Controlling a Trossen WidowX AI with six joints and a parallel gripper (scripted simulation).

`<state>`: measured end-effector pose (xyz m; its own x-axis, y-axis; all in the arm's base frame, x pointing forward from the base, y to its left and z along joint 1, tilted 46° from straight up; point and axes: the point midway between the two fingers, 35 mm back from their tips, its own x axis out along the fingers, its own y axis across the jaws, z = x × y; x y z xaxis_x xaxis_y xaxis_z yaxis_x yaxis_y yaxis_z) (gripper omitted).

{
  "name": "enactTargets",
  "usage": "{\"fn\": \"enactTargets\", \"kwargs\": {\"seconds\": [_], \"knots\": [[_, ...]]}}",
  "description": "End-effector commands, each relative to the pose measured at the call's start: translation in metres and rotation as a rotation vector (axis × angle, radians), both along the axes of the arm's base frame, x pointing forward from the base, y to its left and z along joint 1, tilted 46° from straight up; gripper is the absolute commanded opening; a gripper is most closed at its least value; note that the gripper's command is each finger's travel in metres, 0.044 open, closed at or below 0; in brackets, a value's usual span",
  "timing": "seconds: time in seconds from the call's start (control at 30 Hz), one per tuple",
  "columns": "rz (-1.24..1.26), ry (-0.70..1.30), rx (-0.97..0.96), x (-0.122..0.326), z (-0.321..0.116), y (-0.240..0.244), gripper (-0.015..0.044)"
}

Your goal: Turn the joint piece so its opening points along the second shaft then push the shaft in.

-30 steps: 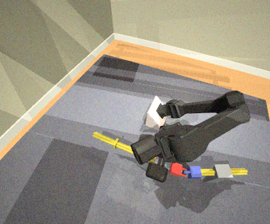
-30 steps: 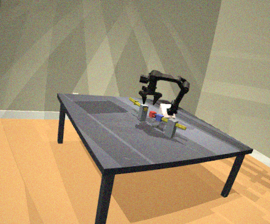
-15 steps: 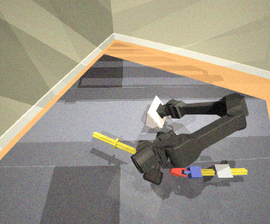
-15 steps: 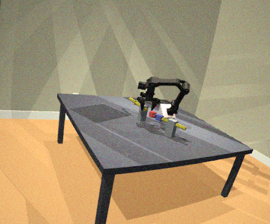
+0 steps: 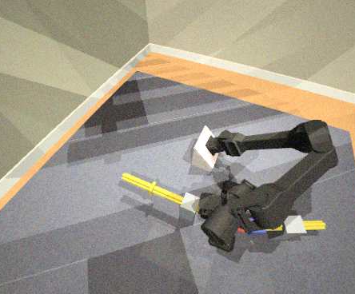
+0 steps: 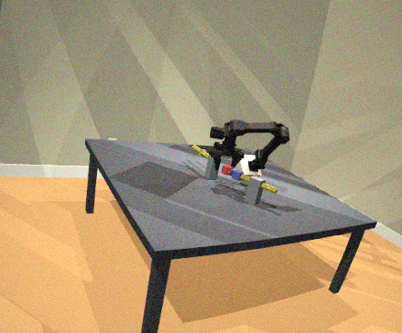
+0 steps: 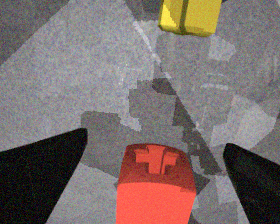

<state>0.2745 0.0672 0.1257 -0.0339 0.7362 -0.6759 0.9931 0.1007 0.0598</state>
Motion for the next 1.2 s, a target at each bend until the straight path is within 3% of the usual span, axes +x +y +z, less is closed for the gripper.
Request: {"fn": "enactTargets", "kwargs": {"seconds": [0.0,0.77,1.1,1.17], "knots": [[0.001,-0.001,0.005,-0.003,0.011,0.011,0.044],[0.001,-0.002,0.006,-0.004,-0.009,0.033,0.044],[0.001,-0.002,0.006,-0.004,-0.009,0.033,0.0182],[0.001,-0.002,0.006,-0.004,-0.009,0.033,0.0182]]}}
